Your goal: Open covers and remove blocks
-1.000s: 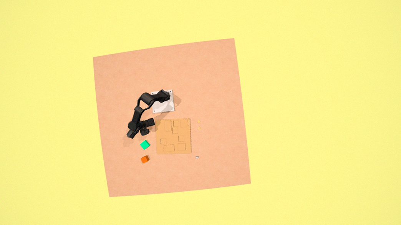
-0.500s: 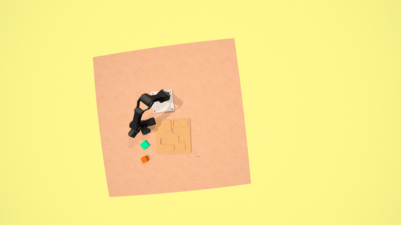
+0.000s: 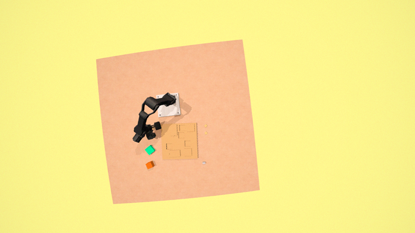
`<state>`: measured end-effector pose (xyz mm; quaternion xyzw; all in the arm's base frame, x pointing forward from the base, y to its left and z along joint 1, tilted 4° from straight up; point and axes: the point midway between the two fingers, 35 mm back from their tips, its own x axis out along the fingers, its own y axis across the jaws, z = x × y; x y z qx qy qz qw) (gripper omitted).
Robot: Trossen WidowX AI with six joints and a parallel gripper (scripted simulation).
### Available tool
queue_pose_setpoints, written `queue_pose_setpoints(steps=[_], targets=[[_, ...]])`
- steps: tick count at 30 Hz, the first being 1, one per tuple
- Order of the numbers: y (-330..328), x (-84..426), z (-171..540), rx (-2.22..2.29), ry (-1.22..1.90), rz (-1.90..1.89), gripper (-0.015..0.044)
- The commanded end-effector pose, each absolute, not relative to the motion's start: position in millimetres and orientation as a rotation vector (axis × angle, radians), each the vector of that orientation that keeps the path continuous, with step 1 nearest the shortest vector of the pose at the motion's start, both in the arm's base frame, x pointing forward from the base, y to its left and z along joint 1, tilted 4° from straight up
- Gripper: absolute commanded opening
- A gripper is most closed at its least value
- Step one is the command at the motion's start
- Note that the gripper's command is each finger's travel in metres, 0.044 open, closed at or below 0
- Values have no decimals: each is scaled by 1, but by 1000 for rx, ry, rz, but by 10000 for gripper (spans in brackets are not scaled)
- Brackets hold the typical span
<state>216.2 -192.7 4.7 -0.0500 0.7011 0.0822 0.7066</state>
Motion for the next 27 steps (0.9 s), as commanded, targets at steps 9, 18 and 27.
queue_pose_setpoints(steps=[9, 18, 27], targets=[[-196, 218, 38, -111, 1557, 179, 440], [-197, 217, 67, -108, 1560, 179, 440], [-196, 216, 81, -107, 1562, 180, 440]])
